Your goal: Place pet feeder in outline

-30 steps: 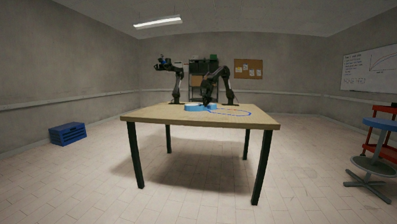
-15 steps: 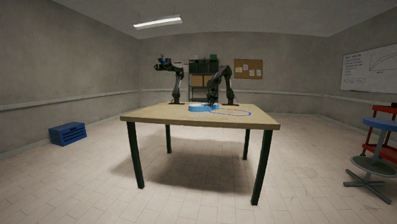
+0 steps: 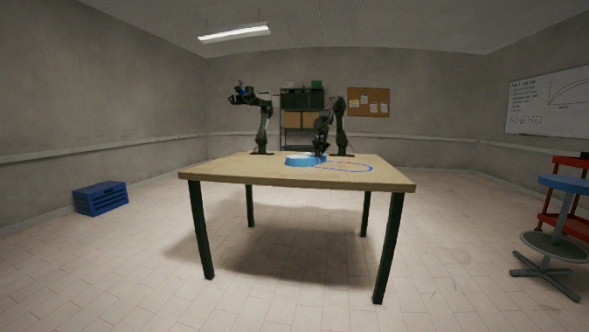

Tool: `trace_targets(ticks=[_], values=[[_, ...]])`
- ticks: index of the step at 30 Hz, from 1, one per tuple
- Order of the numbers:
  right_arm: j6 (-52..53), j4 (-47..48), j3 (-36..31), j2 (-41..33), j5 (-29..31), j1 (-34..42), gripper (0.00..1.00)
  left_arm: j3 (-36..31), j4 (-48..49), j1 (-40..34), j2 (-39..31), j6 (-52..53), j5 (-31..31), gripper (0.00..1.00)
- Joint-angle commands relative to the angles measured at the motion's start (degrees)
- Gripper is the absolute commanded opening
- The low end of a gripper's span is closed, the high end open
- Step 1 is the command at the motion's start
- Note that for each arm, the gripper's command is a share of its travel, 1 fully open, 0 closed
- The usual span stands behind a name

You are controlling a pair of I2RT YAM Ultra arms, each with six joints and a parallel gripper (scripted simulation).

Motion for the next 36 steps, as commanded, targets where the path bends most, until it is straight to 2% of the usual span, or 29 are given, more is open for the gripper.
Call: trace_targets(ticks=[1, 17, 20, 22, 34, 36], values=[[-0.5, 1.6, 2.5, -1.6, -0.2, 0.3, 1.0, -1.2, -0.1, 1.2, -2.1, -2.2, -1.4, 0.16], [-0.5, 1.6, 2.5, -1.6, -0.2, 0.3, 1.0, -7.6, 1.7, 4.7, -7.0, -14.2, -5.0, 0.16], [-0.5, 1.6, 2.5, -1.6, -0.2, 0.3, 1.0, -7.2, 0.5, 4.6, -7.0, -12.6, -4.6, 0.16], [-0.5, 1.6, 2.5, -1.6, -0.2, 0.3, 1.0, -8.6, 1.5, 5.4, -7.8, -16.6, -5.7, 0.16], [-0.5, 1.6, 2.5, -1.6, -0.2, 0.3, 1.0, -12.0, 0.4, 7.6, -10.8, -25.4, -8.5, 0.16], [-0.5, 1.6, 2.5, -1.6, -0.2, 0.3, 1.0, -11.4, 0.4, 7.6, -10.8, -23.6, -8.0, 0.16]])
